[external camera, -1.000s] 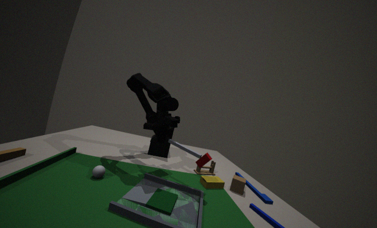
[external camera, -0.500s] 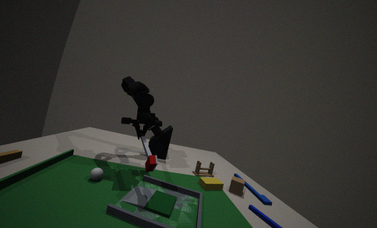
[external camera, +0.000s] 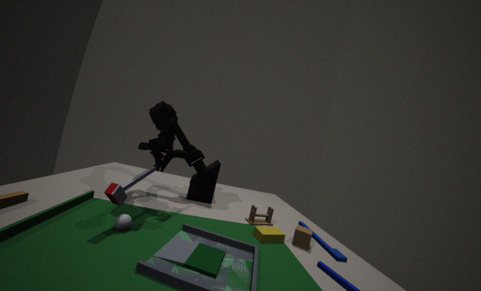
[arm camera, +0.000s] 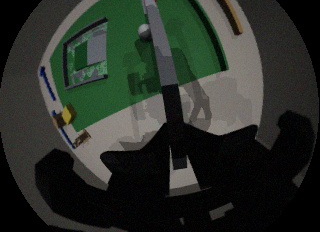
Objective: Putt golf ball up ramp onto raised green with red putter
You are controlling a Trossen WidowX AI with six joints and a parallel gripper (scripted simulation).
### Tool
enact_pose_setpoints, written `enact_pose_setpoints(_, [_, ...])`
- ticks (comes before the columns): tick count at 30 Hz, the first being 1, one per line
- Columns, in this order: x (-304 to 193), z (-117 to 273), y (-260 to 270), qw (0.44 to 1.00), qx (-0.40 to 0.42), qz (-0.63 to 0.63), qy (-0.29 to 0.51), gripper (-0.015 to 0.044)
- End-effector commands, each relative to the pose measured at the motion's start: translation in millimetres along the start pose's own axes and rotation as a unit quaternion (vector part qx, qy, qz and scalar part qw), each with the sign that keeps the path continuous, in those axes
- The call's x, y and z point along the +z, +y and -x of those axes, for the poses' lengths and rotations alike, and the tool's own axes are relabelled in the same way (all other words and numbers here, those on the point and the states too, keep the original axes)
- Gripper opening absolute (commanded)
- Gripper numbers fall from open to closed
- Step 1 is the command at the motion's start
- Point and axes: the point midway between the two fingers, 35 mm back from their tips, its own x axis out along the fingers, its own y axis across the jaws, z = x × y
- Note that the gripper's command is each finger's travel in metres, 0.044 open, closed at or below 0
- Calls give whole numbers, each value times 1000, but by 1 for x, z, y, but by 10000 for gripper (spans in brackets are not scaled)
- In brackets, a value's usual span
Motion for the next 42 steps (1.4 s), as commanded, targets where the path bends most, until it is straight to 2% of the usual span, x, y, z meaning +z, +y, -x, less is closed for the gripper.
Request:
enact_pose_setpoints(1, [-9,2,-19,998,-14,-59,-2,0])
enact_pose_setpoints(8, [-10,1,-19,998,-14,-62,-2,0])
enact_pose_setpoints(19, [-10,-35,-21,998,-15,-62,-2,0])
enact_pose_setpoints(42, [-10,-67,-22,998,-16,-62,-3,0])
